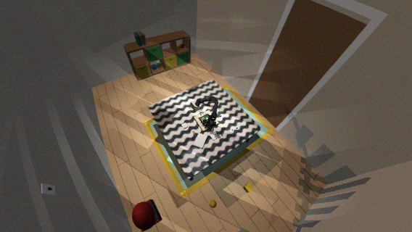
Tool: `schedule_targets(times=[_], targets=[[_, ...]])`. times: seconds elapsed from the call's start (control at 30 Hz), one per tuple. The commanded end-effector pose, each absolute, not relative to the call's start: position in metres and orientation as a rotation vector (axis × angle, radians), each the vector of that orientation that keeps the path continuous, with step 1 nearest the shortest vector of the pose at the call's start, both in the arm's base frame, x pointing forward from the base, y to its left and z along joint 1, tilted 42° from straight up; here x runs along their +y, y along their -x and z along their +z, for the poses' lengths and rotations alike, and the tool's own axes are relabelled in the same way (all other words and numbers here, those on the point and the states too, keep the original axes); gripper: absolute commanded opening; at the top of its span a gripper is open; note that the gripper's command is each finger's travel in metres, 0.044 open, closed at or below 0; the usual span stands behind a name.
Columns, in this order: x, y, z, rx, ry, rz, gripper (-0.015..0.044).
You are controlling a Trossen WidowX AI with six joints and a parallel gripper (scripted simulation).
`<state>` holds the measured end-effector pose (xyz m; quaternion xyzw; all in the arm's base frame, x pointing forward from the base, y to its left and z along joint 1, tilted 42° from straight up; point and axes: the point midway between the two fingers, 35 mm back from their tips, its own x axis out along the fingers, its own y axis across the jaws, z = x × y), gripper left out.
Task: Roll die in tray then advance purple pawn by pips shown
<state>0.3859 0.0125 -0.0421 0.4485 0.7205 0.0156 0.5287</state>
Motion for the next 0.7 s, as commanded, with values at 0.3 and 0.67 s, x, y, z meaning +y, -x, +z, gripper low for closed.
schedule_targets(times=[0.3,0.67], targets=[[-0.020,-0.388,-0.007,1.722,-1.078,0.036,0.0368],[-0.061,-0.309,0.038,1.662,-0.862,0.247,0.0440]])
